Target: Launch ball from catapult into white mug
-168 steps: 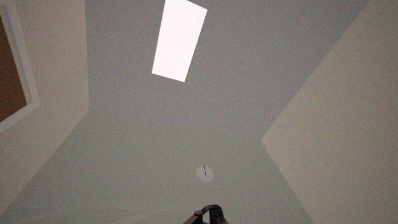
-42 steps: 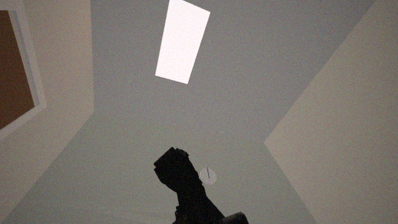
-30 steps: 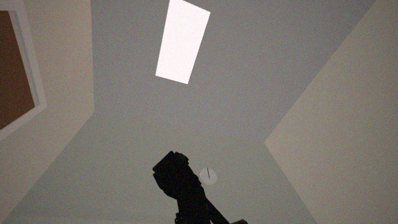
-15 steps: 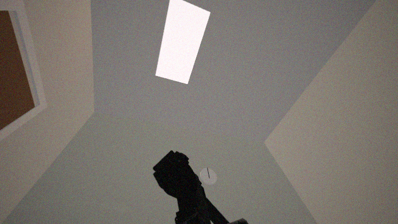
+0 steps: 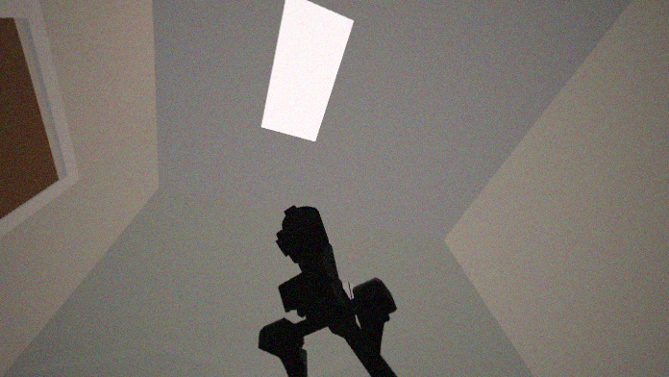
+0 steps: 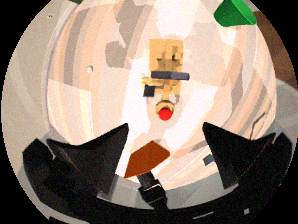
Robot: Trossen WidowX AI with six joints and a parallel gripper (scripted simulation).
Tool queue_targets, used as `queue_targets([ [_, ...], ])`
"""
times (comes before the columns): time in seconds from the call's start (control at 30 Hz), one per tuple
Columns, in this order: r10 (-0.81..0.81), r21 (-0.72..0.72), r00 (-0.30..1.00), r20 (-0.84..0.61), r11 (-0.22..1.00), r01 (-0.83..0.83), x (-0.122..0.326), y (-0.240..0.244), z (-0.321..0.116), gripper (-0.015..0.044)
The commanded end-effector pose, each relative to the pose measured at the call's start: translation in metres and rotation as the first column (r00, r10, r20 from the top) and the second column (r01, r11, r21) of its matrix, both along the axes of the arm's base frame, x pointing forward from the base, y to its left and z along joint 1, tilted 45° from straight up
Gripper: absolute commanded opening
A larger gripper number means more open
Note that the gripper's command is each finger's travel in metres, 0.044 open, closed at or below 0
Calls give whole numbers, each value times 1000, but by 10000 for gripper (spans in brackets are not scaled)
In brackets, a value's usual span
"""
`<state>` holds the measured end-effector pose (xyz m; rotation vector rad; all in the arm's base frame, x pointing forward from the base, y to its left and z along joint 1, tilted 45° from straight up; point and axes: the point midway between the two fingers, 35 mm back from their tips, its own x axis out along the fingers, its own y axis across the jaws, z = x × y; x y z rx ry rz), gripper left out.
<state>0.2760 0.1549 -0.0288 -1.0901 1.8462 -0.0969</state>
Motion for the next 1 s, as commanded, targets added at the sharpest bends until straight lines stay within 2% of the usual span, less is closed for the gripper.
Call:
queue_targets([
  [0.0, 47, 77, 996, 79, 996, -53, 29, 22, -15, 440],
  [0.37, 151, 252, 922, 356, 935, -251, 119, 93, -43, 440],
  [0.73, 181, 299, 751, 636, 838, -455, 201, 161, -38, 440],
  [0.83, 181, 297, 717, 674, 822, -486, 220, 162, -32, 440],
  [0.97, 181, 297, 714, 676, 821, -489, 222, 162, -32, 440],
])
